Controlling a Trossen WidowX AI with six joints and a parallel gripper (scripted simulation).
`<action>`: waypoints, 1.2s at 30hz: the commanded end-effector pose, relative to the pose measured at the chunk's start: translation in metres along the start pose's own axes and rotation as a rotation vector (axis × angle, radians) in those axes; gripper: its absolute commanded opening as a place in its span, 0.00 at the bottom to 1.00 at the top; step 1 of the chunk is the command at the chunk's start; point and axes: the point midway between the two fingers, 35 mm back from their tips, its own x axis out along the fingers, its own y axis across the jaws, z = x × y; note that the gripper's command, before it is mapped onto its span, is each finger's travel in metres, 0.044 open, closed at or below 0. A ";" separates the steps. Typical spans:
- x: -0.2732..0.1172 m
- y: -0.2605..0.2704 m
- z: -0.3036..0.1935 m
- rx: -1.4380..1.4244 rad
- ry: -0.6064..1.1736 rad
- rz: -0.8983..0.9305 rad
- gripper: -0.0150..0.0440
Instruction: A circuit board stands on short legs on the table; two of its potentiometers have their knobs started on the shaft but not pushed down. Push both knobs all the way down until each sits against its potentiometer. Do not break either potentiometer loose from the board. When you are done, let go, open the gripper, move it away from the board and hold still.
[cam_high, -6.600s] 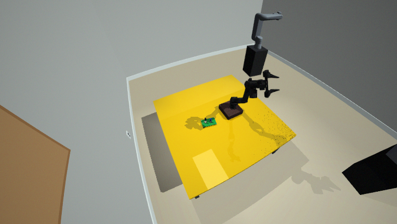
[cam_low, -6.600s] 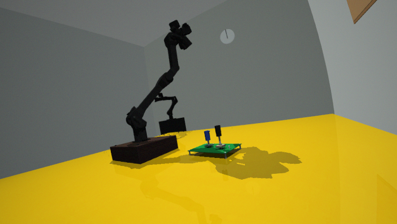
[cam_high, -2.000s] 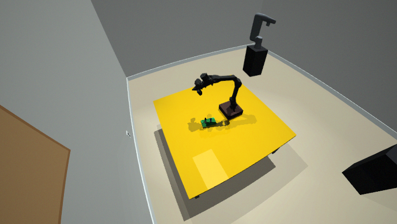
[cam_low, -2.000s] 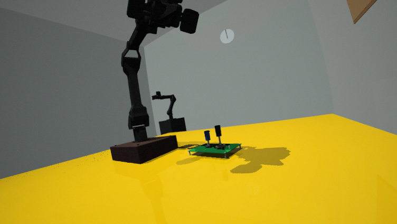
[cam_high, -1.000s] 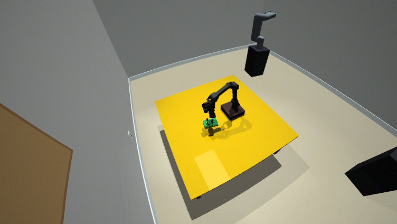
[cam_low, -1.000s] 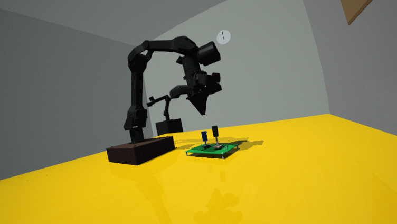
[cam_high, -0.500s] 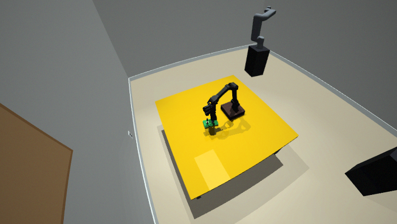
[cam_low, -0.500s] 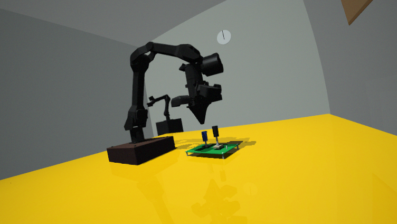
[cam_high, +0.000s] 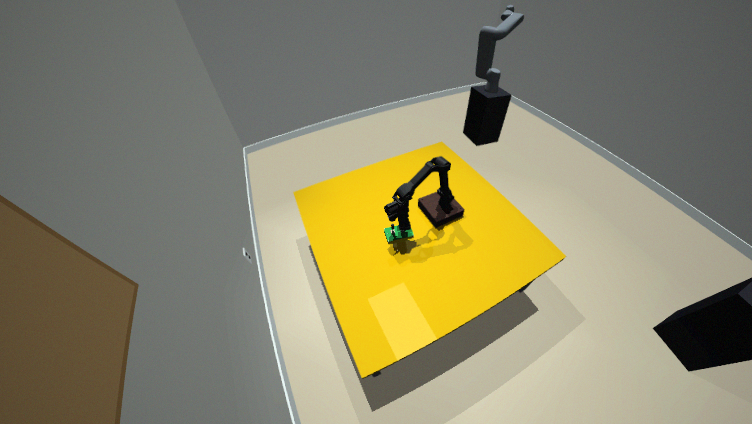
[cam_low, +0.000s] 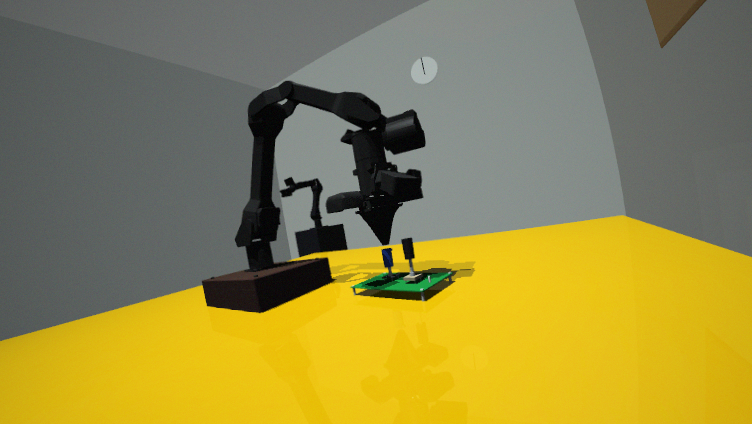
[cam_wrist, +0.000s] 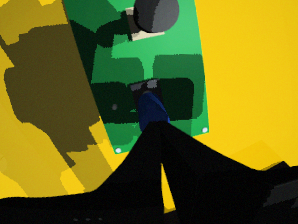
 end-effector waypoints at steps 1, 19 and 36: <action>0.004 0.000 -0.002 0.004 0.007 0.002 0.25; 0.006 0.000 -0.002 0.004 0.007 0.002 0.25; 0.008 0.000 -0.002 0.004 0.007 0.002 0.25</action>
